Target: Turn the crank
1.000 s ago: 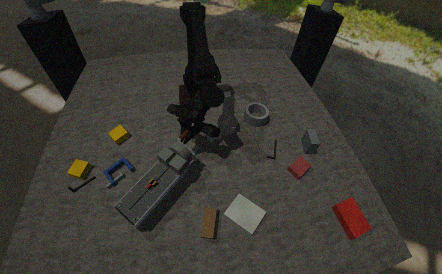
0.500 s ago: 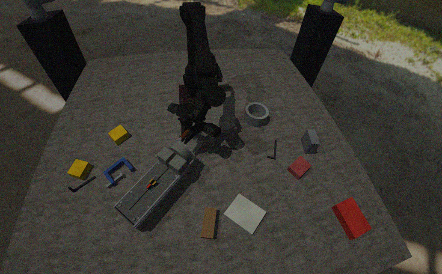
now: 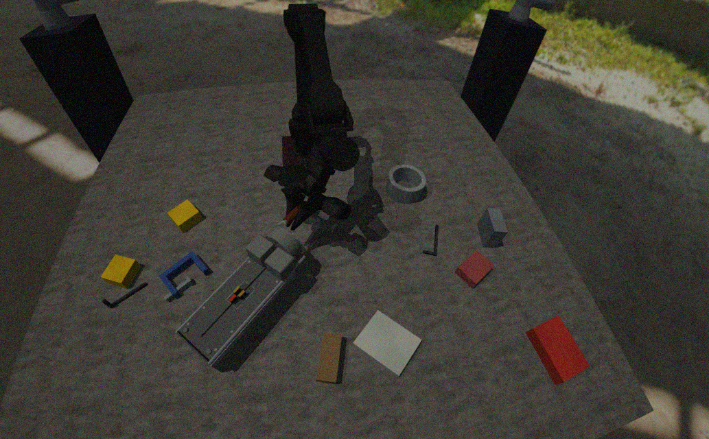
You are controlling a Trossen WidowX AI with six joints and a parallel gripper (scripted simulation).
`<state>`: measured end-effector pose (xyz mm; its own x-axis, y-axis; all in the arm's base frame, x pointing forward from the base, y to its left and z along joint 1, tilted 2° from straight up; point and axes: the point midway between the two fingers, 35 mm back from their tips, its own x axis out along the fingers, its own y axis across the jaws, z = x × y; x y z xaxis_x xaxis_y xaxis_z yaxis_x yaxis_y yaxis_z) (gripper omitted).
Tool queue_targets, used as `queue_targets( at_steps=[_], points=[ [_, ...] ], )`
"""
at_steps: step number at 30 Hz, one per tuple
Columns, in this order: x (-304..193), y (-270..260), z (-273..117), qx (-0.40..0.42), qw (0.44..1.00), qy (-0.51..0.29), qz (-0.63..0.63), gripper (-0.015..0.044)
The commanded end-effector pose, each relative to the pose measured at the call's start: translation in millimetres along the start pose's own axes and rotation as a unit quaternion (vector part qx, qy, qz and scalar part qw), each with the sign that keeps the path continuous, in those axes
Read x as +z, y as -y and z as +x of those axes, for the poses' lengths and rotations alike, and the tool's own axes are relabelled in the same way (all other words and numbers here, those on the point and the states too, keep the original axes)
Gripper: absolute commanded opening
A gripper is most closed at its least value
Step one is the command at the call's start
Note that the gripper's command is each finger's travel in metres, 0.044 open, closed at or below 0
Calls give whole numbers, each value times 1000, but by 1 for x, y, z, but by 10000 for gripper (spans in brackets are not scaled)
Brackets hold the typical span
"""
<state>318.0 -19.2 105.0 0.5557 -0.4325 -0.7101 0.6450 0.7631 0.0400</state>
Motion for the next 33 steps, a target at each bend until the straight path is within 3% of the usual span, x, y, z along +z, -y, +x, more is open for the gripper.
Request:
queue_targets(
  at_steps=[1, 5, 22, 33],
  points=[
    [0, 0, 0, 0, 1000, 0, 0, 0],
    [0, 0, 0, 0, 1000, 0, 0, 0],
    [0, 0, 0, 0, 1000, 0, 0, 440],
    [31, 0, -31, 1, 1000, -1, 0, 440]
  ],
)
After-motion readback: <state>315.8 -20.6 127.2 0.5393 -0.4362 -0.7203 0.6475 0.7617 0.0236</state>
